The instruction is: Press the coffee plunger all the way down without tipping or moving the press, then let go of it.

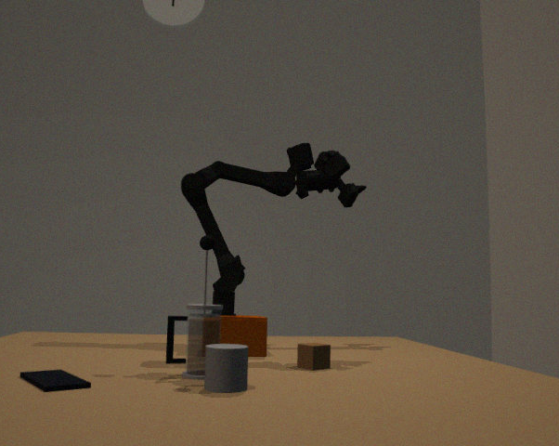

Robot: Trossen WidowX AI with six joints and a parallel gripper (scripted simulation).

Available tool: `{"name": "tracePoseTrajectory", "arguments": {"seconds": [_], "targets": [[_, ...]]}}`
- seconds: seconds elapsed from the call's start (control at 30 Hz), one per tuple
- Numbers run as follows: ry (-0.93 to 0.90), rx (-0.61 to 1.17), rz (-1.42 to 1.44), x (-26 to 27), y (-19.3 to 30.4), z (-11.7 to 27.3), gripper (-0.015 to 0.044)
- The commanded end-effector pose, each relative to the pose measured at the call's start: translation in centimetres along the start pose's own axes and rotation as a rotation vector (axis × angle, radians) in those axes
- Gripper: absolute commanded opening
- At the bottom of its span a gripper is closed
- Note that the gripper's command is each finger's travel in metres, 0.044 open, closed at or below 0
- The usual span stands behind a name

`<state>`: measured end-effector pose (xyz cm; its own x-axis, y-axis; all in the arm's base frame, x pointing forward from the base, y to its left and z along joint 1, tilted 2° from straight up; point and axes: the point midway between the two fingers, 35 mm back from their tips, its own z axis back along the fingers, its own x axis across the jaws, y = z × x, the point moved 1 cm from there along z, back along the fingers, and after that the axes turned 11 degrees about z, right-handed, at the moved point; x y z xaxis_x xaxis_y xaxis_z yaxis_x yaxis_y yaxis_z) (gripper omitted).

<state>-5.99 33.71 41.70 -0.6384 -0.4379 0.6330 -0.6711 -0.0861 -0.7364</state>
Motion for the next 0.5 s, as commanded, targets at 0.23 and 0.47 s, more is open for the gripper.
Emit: {"name": "tracePoseTrajectory", "arguments": {"seconds": [0.23,0.47], "targets": [[0.531,-0.172,0.249,-12.3,-8.0,7.6,0.0440],[0.930,-0.233,0.369,-18.4,-12.4,16.8,0.0440]]}}
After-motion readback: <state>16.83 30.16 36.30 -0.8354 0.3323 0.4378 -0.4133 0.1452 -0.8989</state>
